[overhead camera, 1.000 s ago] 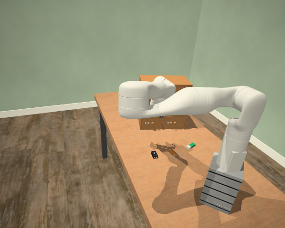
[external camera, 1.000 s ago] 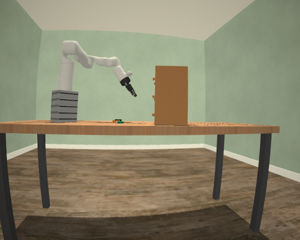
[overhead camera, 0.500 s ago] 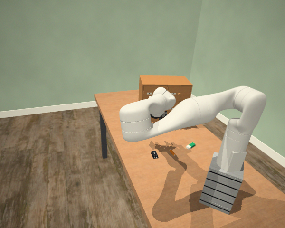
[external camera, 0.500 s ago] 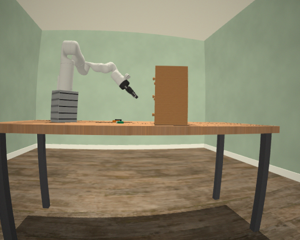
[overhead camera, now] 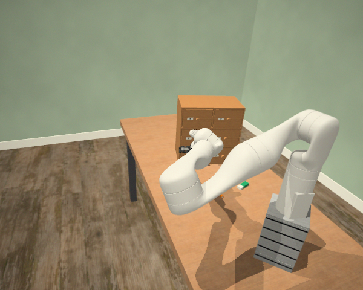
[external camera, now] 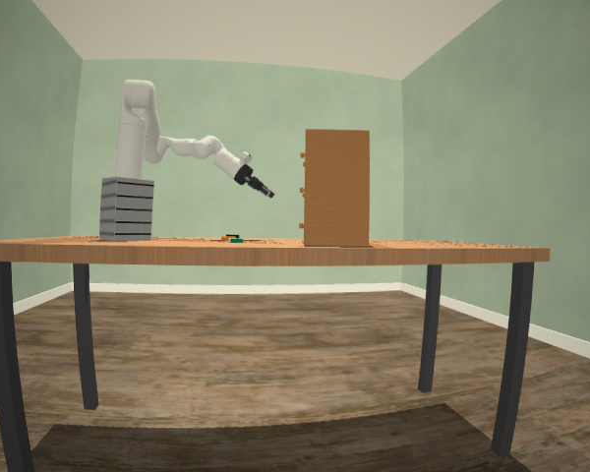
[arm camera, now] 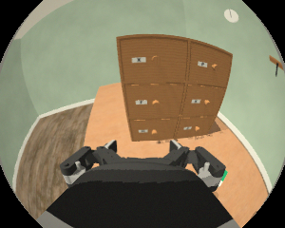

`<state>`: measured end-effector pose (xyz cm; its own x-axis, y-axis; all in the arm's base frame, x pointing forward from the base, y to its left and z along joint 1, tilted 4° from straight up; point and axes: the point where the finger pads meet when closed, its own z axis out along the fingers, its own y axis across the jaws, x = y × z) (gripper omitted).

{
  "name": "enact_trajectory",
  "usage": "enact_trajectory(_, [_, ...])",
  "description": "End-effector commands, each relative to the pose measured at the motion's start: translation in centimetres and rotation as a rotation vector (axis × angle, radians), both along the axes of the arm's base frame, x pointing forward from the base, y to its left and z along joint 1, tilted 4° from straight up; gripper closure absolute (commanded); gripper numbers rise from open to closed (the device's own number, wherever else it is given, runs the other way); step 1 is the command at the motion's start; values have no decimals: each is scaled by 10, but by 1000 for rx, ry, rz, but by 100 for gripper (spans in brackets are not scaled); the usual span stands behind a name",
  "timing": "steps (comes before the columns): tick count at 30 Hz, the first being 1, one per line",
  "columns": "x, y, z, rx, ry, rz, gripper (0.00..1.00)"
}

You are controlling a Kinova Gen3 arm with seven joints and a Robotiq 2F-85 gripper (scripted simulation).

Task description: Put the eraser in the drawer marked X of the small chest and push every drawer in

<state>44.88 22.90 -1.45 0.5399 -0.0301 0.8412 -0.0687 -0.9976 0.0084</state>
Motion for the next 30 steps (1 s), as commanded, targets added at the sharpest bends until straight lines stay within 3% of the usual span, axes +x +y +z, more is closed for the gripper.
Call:
enact_trajectory(1, [0, 0, -7, -34, -37, 21, 0])
enact_trajectory(18, [10, -1, -19, -43, -185, 24, 0])
enact_trajectory(30, [14, -2, -23, -46, -240, 26, 0])
